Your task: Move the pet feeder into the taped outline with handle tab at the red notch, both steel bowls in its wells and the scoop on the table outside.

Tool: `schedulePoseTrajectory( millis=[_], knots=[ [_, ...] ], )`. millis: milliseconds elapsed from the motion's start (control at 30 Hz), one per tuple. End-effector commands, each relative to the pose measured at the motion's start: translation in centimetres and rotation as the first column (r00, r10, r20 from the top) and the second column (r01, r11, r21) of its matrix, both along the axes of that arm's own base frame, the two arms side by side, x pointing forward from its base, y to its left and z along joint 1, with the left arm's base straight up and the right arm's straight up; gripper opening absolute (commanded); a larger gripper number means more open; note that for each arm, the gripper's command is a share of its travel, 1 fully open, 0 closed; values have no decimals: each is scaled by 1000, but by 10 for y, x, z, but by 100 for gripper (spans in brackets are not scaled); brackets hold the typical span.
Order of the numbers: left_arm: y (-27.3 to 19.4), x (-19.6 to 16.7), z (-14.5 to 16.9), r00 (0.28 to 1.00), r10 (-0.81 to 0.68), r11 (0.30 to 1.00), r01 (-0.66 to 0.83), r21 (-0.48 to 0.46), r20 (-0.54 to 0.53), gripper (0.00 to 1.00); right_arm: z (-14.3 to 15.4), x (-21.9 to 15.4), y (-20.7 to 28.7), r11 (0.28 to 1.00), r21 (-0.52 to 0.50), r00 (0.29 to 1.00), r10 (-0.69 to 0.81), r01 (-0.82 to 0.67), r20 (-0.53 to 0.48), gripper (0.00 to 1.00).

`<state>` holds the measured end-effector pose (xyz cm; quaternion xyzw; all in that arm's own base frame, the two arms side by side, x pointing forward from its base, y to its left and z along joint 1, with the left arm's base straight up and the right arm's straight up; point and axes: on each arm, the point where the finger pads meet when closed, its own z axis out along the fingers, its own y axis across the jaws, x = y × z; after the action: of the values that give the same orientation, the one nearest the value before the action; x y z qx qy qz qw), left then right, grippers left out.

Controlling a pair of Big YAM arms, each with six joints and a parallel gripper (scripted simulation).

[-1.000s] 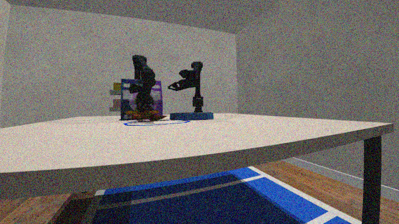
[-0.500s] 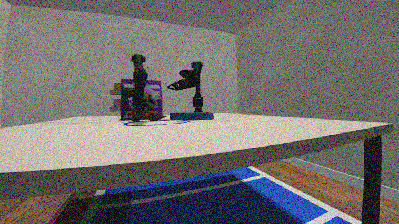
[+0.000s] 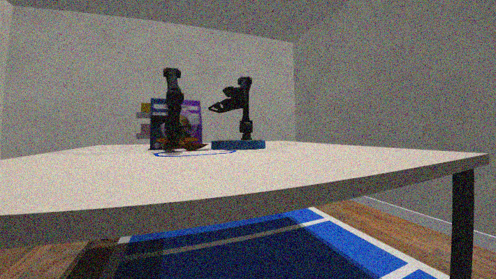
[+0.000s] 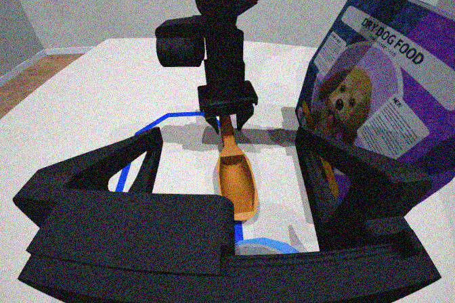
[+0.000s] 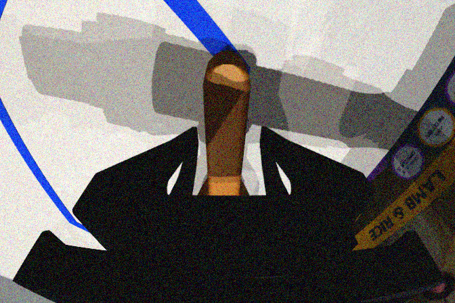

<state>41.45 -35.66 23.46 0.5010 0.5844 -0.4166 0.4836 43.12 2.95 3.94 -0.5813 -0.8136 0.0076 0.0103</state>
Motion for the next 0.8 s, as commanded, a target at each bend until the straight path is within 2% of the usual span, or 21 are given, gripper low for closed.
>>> schedulePoseTrajectory(
  millis=[0, 200, 367, 433, 500, 533, 567, 600, 767],
  knots=[
    [2, 13, 19, 999, 14, 1000, -13, -27, 43, 100, 7, 28, 10, 1000, 4, 998, -7, 7, 58, 41],
    [2, 13, 19, 999, 14, 1000, -13, -27, 43, 100, -8, 18, 5, 1000, 2, 999, -17, 17, 35, 34],
    [2, 13, 19, 999, 14, 1000, -13, -27, 43, 100, 7, 19, 5, 1000, 5, 998, -17, 17, 68, 19],
    [2, 13, 19, 999, 14, 1000, -13, -27, 43, 100, 7, 19, 5, 1000, 5, 998, -17, 17, 68, 19],
    [2, 13, 19, 999, 14, 1000, -13, -27, 43, 100, 7, 18, 4, 1000, 5, 998, -17, 17, 65, 14],
    [2, 13, 19, 999, 14, 1000, -13, -27, 43, 100, 8, 16, 4, 1000, 4, 998, -18, 17, 60, 2],
    [2, 13, 19, 999, 14, 1000, -13, -27, 43, 100, 15, 20, 4, 1000, 5, 998, -18, 17, 66, 14],
    [2, 13, 19, 999, 14, 1000, -13, -27, 43, 100, 22, 23, 5, 1000, 5, 997, -18, 17, 72, 19],
    [2, 13, 19, 999, 14, 1000, -13, -27, 43, 100, 61, 21, -2, 1000, 5, 997, -17, 16, 75, 19]
  ],
)
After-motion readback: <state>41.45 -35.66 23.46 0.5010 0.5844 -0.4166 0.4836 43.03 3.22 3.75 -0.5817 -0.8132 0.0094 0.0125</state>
